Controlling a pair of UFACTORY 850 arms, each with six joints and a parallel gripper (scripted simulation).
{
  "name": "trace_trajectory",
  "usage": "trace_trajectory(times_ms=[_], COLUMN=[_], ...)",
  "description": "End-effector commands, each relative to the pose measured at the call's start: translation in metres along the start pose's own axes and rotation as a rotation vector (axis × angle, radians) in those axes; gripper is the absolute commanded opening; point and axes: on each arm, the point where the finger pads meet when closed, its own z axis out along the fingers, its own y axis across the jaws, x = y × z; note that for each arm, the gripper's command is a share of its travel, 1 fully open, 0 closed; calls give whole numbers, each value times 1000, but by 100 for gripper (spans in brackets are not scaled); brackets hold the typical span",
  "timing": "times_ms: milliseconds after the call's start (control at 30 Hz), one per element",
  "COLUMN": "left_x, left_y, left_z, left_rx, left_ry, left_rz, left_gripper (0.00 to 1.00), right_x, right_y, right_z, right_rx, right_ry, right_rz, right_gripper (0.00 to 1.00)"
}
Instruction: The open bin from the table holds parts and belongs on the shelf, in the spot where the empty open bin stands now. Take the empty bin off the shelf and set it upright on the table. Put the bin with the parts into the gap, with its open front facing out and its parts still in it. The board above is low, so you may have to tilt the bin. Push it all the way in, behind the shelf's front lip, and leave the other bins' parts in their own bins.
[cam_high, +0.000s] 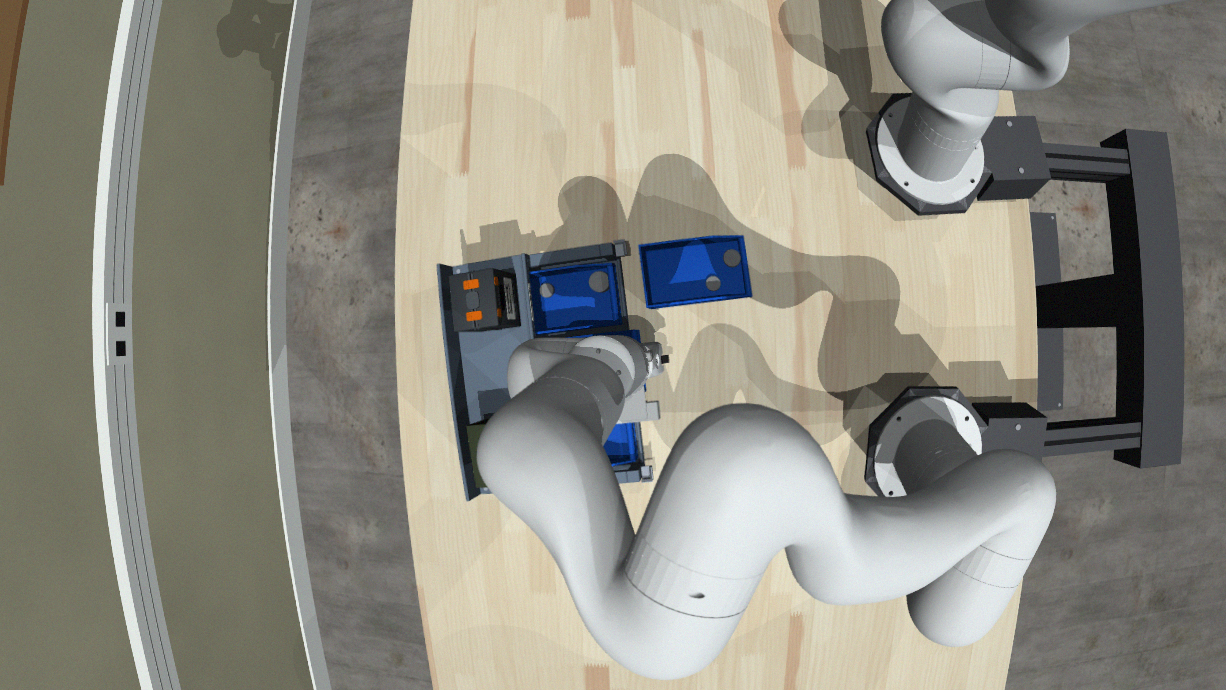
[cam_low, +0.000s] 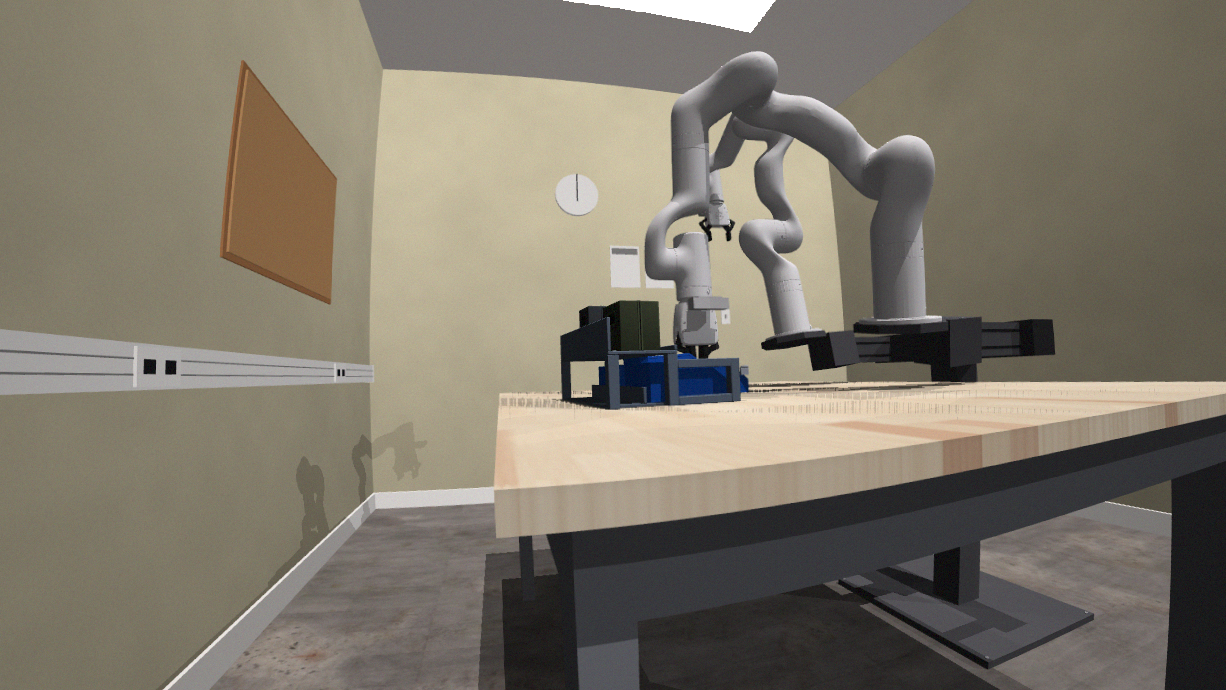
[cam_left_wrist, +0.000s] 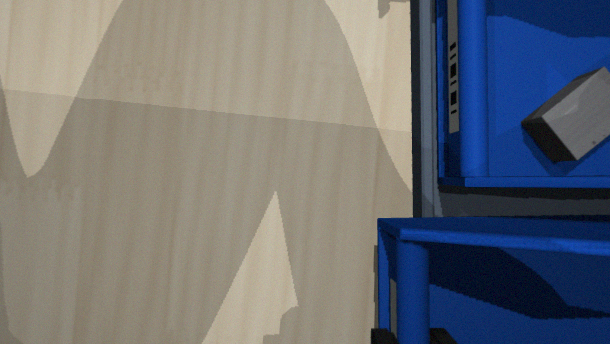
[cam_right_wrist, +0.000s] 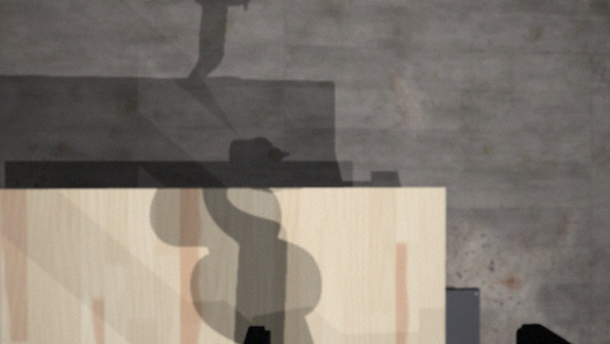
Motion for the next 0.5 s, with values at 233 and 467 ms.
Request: trace_trajectory(times_ms=[233, 467], left_x=[0, 0], left_y=[-21, -38], left_z=[0, 0], left_rx=[-11, -11], left_ry=[-2, -2], left_rz=[-1, -1], left_gripper=[0, 0], right_x=[0, 0], right_y=[0, 0], right_z=[-1, -1], right_rx=[0, 0], right_ry=[2, 2], right_rz=[0, 0], right_gripper=[100, 100])
